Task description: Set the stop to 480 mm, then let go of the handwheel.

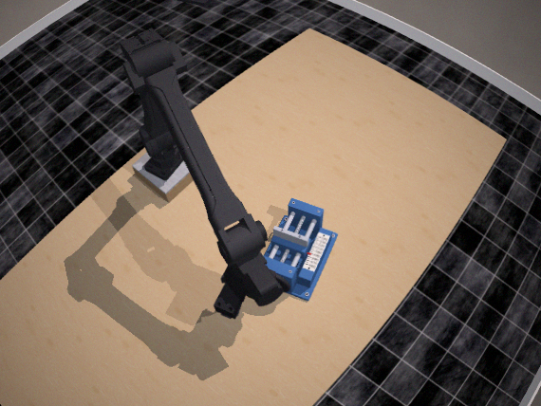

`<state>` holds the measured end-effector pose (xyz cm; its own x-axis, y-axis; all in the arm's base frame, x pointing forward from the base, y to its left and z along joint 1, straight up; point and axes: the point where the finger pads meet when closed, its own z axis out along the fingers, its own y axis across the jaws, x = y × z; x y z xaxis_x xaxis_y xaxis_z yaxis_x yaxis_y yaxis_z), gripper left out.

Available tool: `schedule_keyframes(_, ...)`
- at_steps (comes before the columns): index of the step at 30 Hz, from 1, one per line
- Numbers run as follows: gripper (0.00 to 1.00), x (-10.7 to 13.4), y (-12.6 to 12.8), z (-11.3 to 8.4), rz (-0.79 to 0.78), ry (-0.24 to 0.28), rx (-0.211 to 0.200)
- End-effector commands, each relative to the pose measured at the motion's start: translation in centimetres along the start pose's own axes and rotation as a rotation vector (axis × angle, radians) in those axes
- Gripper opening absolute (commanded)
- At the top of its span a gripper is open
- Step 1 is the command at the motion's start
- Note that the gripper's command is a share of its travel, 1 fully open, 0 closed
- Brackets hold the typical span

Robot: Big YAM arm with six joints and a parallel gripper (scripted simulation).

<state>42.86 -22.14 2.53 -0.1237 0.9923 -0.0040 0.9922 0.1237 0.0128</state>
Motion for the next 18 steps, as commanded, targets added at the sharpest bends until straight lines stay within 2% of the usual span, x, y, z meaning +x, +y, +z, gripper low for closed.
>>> schedule_keyframes(1, 0.06, -0.7, -0.5, 0.8, 0.003, -0.007, 0.007)
schedule_keyframes(18, 0.06, -0.3, 0.3, 2.1, 0.009, -0.007, 0.007)
